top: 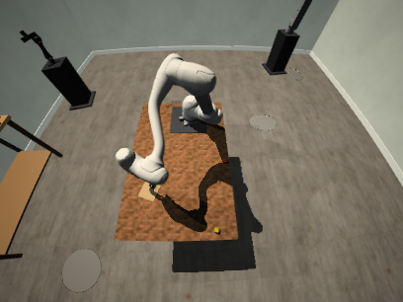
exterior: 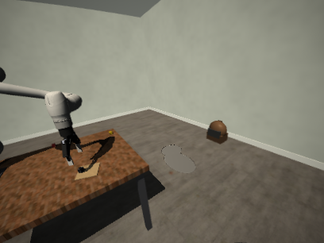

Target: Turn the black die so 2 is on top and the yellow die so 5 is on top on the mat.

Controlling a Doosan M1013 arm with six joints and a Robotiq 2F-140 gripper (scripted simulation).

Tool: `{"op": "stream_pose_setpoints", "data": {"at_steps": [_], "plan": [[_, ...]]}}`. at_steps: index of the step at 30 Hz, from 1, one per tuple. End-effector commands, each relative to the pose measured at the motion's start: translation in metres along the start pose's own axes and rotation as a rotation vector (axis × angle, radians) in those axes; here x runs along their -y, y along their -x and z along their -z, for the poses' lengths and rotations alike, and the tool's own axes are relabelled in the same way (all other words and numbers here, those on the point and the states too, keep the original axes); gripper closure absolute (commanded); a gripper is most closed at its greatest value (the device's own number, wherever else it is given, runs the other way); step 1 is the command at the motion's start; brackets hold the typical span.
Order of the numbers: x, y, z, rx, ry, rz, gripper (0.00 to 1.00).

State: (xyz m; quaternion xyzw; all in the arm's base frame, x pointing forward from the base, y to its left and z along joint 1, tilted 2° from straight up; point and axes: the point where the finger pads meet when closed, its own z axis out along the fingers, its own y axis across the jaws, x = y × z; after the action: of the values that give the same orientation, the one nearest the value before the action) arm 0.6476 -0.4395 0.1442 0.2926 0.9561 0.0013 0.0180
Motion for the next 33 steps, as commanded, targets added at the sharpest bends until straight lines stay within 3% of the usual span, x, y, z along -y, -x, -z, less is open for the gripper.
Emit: {"op": "stream_pose_setpoints", "data": {"at_steps": [1, 5, 9, 11, 15, 17, 18, 19, 20, 22, 23, 25, 26, 28, 29, 31, 32, 33], "plan": [[0.000, 0.000, 0.000, 0.000, 0.000, 0.000, 0.00], [-0.012, 0.009, 0.001, 0.000, 0.000, -0.031, 0.00], [-0.058, 0.042, 0.004, -0.001, 0.000, -0.148, 0.00], [-0.058, 0.042, 0.004, -0.001, 0.000, -0.148, 0.00], [-0.121, 0.077, 0.007, -0.001, 0.000, -0.297, 0.00], [-0.121, 0.077, 0.007, -0.001, 0.000, -0.297, 0.00], [-0.148, 0.089, 0.007, -0.001, 0.000, -0.356, 0.00], [-0.148, 0.089, 0.007, -0.001, 0.000, -0.356, 0.00], [-0.177, 0.100, 0.008, -0.001, 0.000, -0.419, 0.00], [-0.177, 0.100, 0.008, -0.001, 0.000, -0.419, 0.00], [-0.208, 0.111, 0.008, -0.002, 0.000, -0.484, 0.00], [-0.208, 0.111, 0.008, -0.002, 0.000, -0.484, 0.00], [-0.241, 0.120, 0.008, -0.002, 0.000, -0.552, 0.00], [-0.241, 0.120, 0.008, -0.002, 0.000, -0.552, 0.00], [-0.275, 0.127, 0.008, -0.002, 0.000, -0.620, 0.00], [-0.275, 0.127, 0.008, -0.002, 0.000, -0.620, 0.00], [-0.310, 0.133, 0.007, -0.002, 0.000, -0.689, 0.00], [-0.310, 0.133, 0.007, -0.002, 0.000, -0.689, 0.00]]}}
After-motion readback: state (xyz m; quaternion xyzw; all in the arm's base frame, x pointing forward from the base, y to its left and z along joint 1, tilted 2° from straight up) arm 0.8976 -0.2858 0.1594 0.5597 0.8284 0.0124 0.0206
